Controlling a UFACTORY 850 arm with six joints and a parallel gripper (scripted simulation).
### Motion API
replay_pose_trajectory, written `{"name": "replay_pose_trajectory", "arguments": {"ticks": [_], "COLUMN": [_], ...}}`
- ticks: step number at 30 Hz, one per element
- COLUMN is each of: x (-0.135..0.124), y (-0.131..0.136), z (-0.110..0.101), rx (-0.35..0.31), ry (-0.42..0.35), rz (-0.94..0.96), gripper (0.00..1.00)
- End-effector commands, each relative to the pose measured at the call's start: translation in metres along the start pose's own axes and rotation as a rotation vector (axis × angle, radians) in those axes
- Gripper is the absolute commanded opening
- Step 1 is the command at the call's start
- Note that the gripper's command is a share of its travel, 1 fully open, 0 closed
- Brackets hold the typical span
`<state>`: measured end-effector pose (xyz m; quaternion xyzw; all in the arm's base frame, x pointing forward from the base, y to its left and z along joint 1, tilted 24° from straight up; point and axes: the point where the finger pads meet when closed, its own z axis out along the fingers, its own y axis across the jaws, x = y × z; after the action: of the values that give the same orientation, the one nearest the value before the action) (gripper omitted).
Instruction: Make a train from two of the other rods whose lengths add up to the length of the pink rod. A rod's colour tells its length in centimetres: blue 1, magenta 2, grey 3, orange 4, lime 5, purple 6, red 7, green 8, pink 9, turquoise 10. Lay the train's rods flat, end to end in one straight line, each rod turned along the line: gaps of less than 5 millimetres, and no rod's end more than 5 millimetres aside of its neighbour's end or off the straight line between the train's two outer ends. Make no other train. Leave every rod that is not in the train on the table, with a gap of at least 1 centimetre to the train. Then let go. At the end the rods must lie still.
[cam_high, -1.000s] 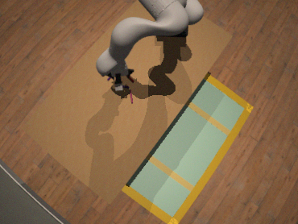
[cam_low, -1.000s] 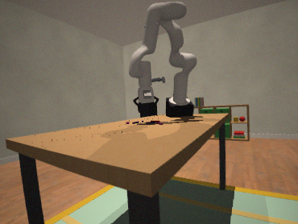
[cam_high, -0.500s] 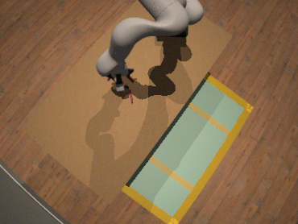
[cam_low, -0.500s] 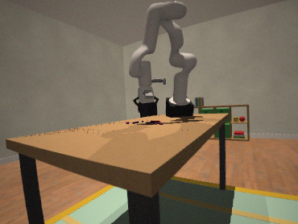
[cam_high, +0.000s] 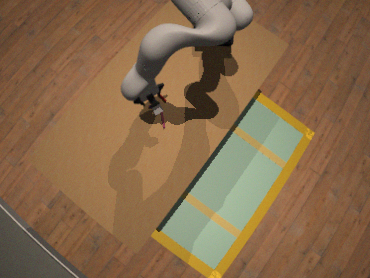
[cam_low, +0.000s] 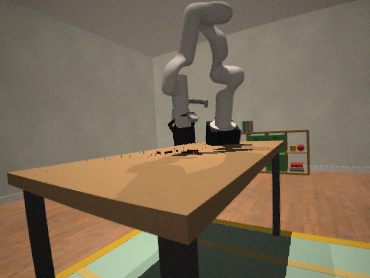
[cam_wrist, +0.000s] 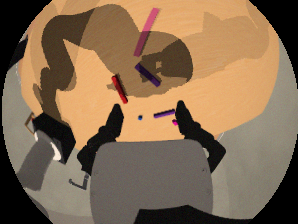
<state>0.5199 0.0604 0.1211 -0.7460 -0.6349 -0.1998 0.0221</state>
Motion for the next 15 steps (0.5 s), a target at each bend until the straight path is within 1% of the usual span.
{"name": "replay_pose_trajectory", "arguments": {"ticks": [1,3,5,6,15], "x": [0.005,0.007,0.007,0.010,0.017], "y": [0.003,0.004,0.004,0.006,0.009], "z": [0.000,-0.001,-0.001,-0.001,-0.001], "rx": [-0.017,-0.017,-0.017,-0.017,-0.018], "ry": [0.006,0.005,0.005,0.005,0.002], "rz": [-0.167,-0.221,-0.221,-0.299,-0.527], "gripper": [1.00,1.00,1.00,1.00,1.00]}}
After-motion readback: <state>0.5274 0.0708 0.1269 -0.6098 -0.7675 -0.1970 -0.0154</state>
